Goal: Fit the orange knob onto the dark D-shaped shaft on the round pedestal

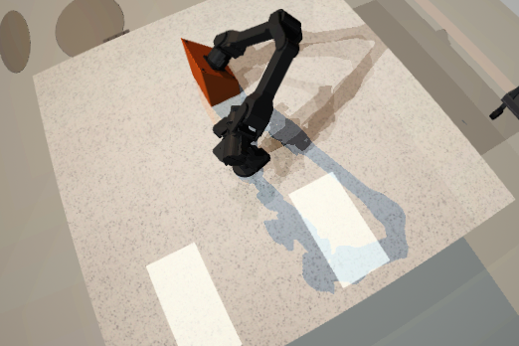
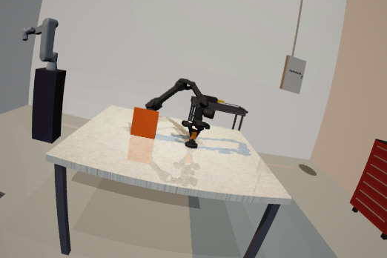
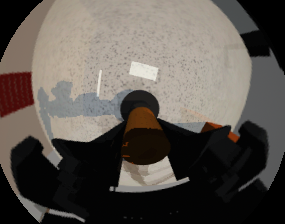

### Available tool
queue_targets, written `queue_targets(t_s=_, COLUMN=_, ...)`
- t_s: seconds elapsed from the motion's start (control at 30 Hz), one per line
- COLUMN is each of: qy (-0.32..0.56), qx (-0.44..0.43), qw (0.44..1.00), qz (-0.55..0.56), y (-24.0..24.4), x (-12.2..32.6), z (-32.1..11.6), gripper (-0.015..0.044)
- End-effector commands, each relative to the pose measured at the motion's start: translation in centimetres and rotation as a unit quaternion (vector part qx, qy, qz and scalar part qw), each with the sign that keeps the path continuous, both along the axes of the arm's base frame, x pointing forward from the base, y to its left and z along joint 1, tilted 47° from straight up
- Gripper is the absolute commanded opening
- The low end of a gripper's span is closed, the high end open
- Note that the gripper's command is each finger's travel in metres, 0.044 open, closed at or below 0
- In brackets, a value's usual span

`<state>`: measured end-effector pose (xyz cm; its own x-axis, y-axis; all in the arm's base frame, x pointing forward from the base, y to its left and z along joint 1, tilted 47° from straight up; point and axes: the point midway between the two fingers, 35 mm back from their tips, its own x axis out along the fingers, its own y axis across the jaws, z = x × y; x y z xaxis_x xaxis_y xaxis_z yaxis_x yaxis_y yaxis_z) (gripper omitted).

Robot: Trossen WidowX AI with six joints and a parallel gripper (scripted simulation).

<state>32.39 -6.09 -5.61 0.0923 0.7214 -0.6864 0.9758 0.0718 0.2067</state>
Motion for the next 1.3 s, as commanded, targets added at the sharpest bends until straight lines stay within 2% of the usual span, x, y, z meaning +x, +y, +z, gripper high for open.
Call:
queue_targets(t_s=0.0, qy=0.0, qx=0.0, qw=1.0, qz=-0.001, y=0.02, x=0.03, z=-0.05, gripper=0.0)
queue_targets(t_s=0.23, qy=0.003, qx=0.0, qw=1.0, qz=-0.004, y=-0.33, x=0.03, z=0.25, gripper=0.0)
queue_targets(t_s=0.47, qy=0.076, qx=0.009, qw=0.994, qz=-0.073, y=-0.25, x=0.01, z=0.15, gripper=0.0)
queue_targets(t_s=1.27, qy=0.076, qx=0.009, qw=0.994, qz=-0.073, y=0.03, x=-0.04, z=-0.13, gripper=0.0)
